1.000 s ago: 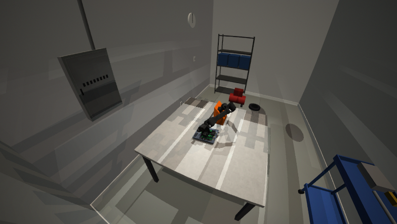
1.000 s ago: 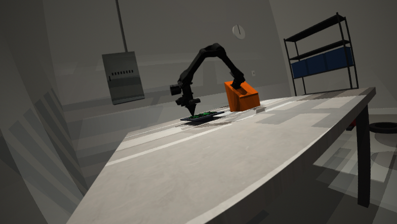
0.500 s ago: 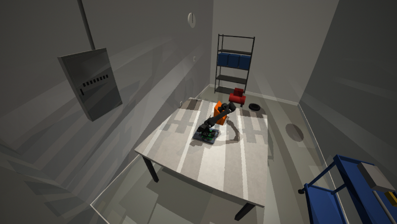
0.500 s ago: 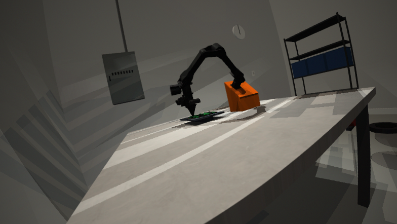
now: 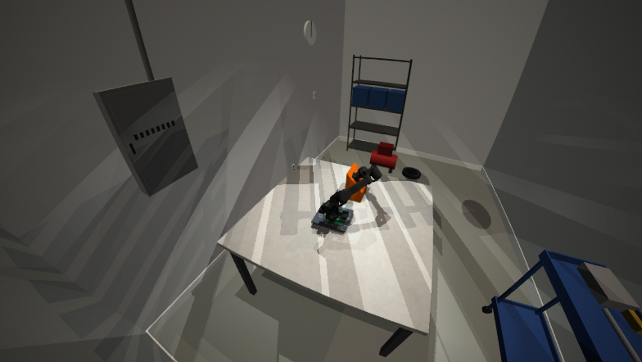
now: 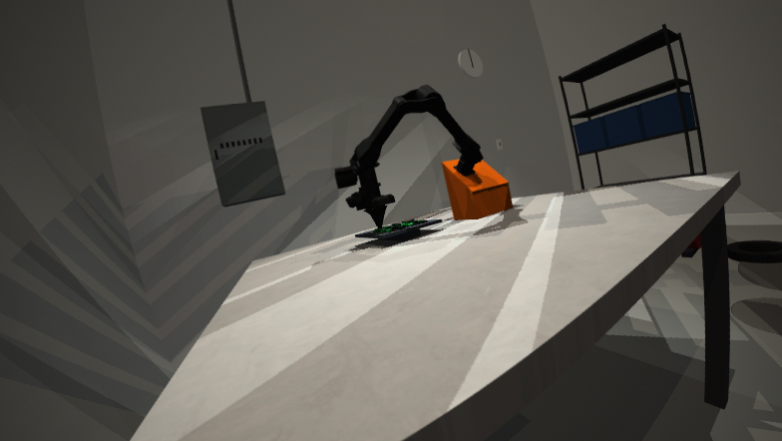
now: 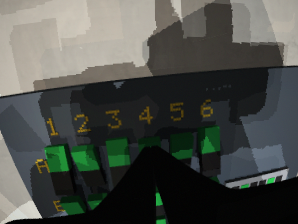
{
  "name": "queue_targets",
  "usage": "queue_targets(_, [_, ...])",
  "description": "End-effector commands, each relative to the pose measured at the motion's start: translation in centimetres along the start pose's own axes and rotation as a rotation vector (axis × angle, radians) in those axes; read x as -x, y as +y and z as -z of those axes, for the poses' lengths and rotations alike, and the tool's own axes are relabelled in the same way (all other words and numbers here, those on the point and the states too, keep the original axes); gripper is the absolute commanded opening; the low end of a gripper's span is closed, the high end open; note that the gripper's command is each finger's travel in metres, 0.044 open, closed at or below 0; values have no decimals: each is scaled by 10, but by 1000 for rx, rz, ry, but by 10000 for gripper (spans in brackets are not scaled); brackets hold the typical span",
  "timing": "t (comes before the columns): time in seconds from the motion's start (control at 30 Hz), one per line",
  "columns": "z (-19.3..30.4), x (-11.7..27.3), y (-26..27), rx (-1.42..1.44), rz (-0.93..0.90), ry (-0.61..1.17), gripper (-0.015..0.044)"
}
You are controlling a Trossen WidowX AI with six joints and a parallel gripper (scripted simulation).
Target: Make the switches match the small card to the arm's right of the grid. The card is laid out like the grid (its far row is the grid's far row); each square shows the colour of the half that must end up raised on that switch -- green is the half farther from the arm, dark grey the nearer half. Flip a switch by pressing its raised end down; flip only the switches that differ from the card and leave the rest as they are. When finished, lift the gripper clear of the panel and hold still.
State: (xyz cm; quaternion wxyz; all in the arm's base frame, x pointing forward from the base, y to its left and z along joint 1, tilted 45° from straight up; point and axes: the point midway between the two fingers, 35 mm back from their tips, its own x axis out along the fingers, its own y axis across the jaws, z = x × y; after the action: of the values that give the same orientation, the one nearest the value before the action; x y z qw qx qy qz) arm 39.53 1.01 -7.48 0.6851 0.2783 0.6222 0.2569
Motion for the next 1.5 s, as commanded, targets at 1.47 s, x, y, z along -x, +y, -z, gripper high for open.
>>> queue_targets(1.47, [31,60,47,-7,-1,-26,0])
